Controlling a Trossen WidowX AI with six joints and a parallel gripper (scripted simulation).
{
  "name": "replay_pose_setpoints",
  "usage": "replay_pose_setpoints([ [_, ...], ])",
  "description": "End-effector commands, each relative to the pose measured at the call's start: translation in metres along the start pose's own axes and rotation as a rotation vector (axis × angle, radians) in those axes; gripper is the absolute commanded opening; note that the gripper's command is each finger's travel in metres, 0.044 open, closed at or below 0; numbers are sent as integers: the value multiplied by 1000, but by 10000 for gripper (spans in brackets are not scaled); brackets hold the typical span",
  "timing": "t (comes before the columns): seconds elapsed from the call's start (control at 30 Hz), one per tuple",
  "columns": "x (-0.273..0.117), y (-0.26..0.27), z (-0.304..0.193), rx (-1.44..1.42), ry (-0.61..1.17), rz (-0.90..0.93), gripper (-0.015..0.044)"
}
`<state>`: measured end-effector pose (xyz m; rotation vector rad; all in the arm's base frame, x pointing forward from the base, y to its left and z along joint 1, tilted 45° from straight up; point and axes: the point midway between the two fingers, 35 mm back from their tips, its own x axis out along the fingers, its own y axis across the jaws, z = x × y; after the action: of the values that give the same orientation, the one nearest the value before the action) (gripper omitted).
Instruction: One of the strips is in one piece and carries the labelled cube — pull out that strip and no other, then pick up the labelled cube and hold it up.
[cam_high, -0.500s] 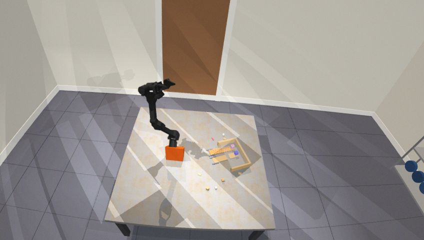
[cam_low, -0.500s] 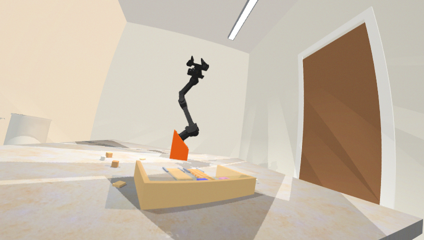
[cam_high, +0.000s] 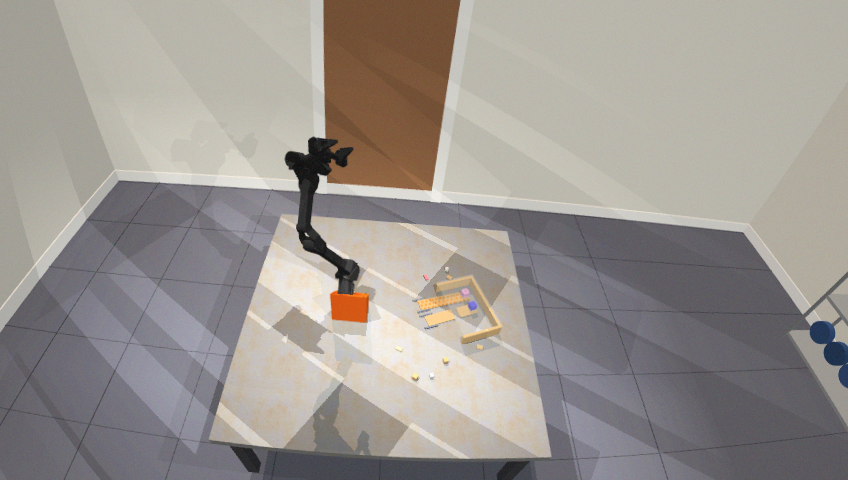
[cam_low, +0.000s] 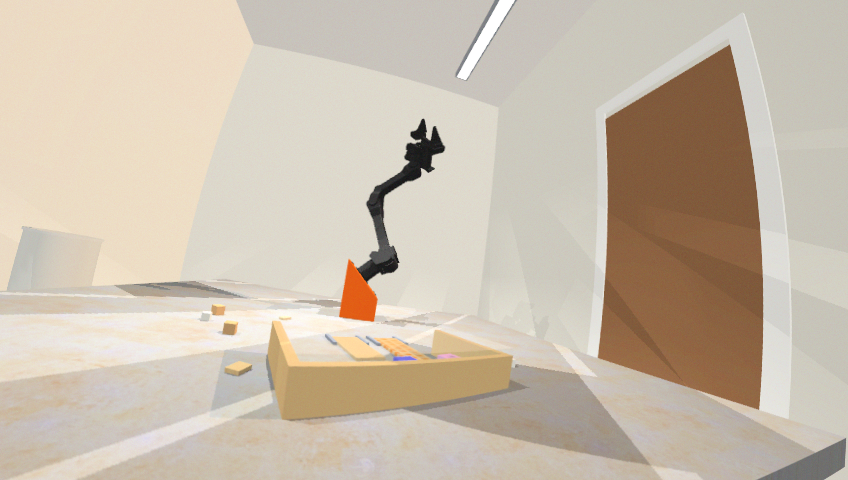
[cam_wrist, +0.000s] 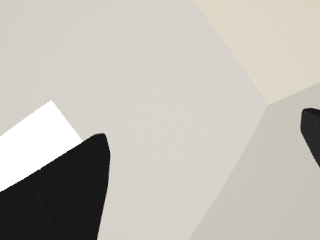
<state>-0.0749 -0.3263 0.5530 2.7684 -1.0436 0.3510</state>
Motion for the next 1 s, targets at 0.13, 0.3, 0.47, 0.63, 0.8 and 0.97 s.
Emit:
replay_pose_setpoints([
  [0.13, -29, -101, -91, -471, 222, 118, 400],
  [0.3, -35, -178, -124, -744, 345, 165, 400],
  [0.47, -30, -262, -134, -1019, 453, 181, 400],
  [0.63, -13, -345, -120, -1288, 550, 160, 400],
  [0.8, 11, -418, -82, -1540, 634, 99, 400],
  [0.97, 39, -477, -24, -1764, 708, -4, 400],
])
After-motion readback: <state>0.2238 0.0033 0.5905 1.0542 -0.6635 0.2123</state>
